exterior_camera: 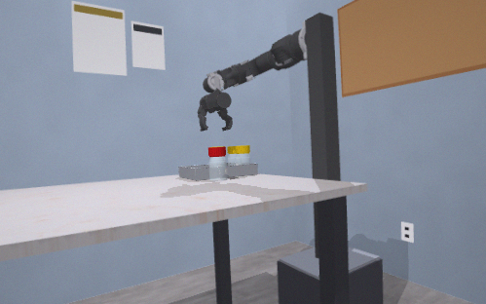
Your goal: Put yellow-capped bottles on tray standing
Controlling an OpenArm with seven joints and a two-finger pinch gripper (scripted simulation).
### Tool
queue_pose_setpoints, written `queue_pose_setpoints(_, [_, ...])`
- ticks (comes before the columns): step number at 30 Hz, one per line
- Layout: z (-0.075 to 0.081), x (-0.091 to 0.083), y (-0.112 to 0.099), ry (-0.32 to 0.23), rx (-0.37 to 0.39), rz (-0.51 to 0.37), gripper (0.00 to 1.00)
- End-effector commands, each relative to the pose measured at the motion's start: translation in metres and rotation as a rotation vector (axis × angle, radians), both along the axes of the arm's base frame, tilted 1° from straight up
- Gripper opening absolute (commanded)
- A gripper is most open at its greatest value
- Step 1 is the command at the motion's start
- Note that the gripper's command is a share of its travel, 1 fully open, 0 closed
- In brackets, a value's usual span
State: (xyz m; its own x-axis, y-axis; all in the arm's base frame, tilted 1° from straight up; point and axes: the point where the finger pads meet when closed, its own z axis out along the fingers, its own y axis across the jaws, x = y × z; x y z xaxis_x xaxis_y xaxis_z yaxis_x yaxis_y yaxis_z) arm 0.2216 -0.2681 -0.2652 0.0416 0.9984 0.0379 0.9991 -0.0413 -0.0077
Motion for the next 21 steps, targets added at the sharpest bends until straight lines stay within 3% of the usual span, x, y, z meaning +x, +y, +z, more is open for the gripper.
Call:
queue_pose_setpoints(1, [0.006,0.001,-0.001,-0.004,-0.001,-0.005,0.52])
queue_pose_setpoints(8, [0.020,0.000,-0.001,0.005,-0.001,-0.006,0.52])
queue_pose_setpoints(15, [0.020,0.000,-0.001,0.005,-0.001,-0.006,0.52])
queue_pose_setpoints(21, [0.049,-0.011,-0.021,0.003,-0.001,-0.002,0.52])
